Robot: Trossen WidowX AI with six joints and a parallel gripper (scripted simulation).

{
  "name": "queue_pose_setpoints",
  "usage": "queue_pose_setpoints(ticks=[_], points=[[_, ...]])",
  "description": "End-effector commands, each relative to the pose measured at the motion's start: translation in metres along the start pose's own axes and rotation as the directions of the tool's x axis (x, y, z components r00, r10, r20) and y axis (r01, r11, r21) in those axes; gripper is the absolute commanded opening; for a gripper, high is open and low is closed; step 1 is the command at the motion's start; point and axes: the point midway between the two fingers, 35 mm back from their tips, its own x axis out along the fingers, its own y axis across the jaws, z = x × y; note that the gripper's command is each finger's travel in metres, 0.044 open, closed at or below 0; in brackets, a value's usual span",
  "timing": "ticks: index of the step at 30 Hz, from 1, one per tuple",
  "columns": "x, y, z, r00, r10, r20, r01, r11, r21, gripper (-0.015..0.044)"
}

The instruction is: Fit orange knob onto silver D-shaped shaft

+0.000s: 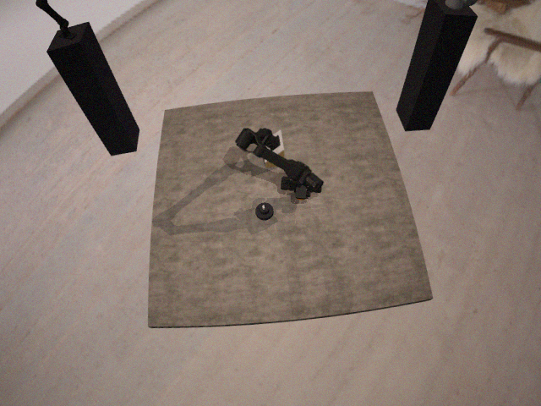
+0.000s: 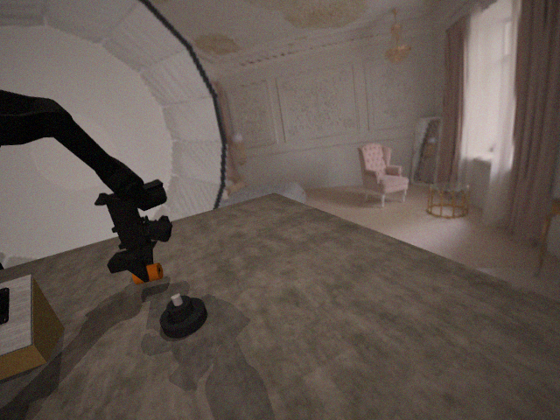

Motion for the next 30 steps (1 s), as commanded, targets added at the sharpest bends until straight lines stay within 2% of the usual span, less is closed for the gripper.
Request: queue_pose_setpoints(ticks=[1, 5, 14, 26, 30], points=[[-0.0004, 0.0004, -0.0003, 1.0, 0.003, -0.003, -0.002, 0.989, 0.15, 0.0179], [-0.0004, 0.0003, -0.0002, 1.0, 0.003, -0.003, -0.002, 0.965, 0.264, 0.0179], [-0.0004, 0.0003, -0.0002, 1.0, 0.003, -0.003, -0.001, 0.948, 0.319, 0.0179], [-0.0004, 0.0003, -0.0002, 1.0, 0.003, -0.003, 0.0, 0.736, 0.677, 0.0179], [-0.0004, 0.0003, -0.0002, 1.0, 0.003, -0.003, 0.0, 0.699, 0.715, 0.0179]])
